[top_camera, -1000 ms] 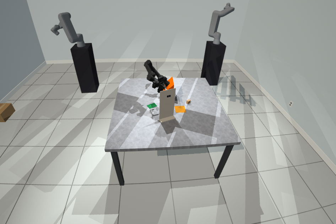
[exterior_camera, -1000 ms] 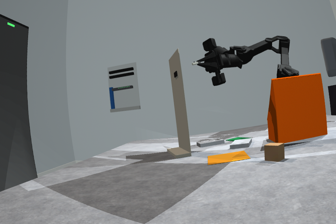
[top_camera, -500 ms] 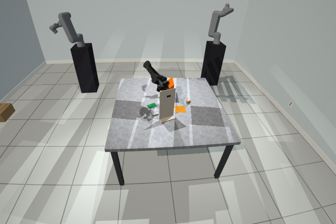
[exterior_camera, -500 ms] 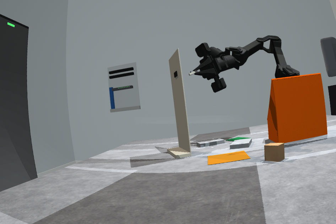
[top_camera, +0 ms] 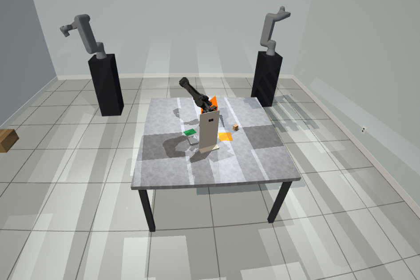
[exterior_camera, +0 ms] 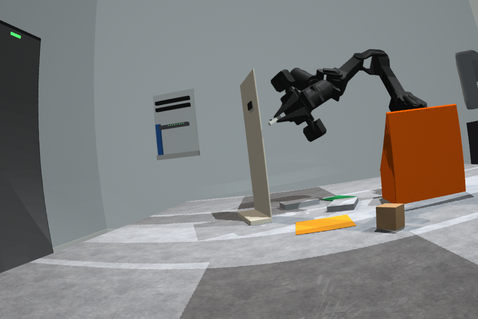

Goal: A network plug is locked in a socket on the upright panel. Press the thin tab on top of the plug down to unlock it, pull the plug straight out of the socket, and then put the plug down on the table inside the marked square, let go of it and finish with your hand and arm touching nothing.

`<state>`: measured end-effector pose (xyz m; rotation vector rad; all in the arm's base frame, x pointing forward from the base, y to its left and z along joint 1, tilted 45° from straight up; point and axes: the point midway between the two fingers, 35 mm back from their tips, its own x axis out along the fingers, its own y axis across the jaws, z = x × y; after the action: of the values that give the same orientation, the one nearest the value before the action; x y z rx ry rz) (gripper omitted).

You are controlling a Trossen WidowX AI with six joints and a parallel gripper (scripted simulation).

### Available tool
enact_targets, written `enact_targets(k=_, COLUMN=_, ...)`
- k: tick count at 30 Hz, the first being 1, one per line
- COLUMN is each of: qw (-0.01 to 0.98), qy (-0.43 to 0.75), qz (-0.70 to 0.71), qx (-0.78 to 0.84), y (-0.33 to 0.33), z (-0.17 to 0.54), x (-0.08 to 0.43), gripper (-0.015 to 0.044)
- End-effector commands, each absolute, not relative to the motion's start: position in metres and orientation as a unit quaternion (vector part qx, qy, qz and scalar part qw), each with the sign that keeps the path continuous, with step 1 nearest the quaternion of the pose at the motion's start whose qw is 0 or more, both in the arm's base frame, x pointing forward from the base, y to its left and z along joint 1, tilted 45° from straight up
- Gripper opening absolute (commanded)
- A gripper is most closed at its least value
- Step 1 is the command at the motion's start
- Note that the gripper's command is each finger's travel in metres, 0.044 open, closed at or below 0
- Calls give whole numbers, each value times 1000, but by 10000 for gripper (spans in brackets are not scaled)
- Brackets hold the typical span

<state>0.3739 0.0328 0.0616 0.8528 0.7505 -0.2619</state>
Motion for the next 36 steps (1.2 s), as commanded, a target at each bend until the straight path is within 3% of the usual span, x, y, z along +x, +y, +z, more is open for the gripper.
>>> enact_targets(k=1, qw=830, qy=362, qz=-146, qx=399, y=34, z=44, x=372, gripper=0)
enact_targets(k=36, qw=813, qy=364, qz=-318, qx=326, y=32, z=-76, x=336, gripper=0)
